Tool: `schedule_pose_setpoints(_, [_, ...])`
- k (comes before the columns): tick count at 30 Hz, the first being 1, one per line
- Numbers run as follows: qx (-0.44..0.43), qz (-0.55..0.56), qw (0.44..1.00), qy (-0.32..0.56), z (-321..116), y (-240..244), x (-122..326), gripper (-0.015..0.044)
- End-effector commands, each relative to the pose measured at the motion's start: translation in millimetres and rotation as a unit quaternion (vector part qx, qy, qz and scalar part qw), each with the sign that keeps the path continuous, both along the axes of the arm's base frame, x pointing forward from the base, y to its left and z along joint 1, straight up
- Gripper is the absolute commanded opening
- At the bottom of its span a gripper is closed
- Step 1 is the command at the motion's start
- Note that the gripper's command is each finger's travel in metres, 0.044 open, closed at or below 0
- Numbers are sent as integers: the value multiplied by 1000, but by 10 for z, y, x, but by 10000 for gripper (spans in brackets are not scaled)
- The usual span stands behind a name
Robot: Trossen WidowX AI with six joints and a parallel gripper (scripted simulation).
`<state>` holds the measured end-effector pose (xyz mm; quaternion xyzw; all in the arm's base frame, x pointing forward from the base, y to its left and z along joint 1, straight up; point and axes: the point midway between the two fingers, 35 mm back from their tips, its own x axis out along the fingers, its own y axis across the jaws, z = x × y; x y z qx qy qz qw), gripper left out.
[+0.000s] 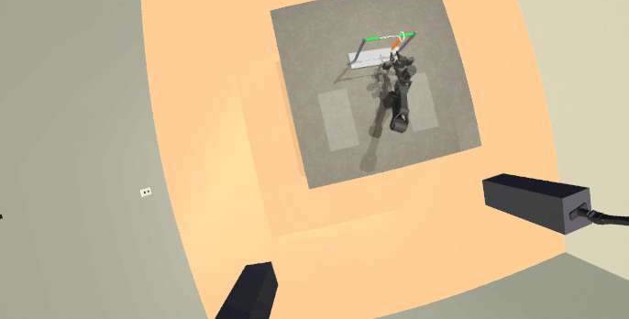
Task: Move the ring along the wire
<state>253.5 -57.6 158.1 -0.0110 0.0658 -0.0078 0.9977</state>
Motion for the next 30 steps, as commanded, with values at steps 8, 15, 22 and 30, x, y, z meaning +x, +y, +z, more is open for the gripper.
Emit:
schedule_pose_setpoints(8, [9, -14, 1000, 16, -135, -127, -21, 160])
schedule_pose_setpoints(15, [9, -14, 1000, 15, -123, -142, 67, 160])
schedule_pose_setpoints(22, [8, -14, 1000, 15, -121, -156, 164, 160])
schedule_pose_setpoints(30, [8, -14, 1000, 15, -129, -166, 278, 160])
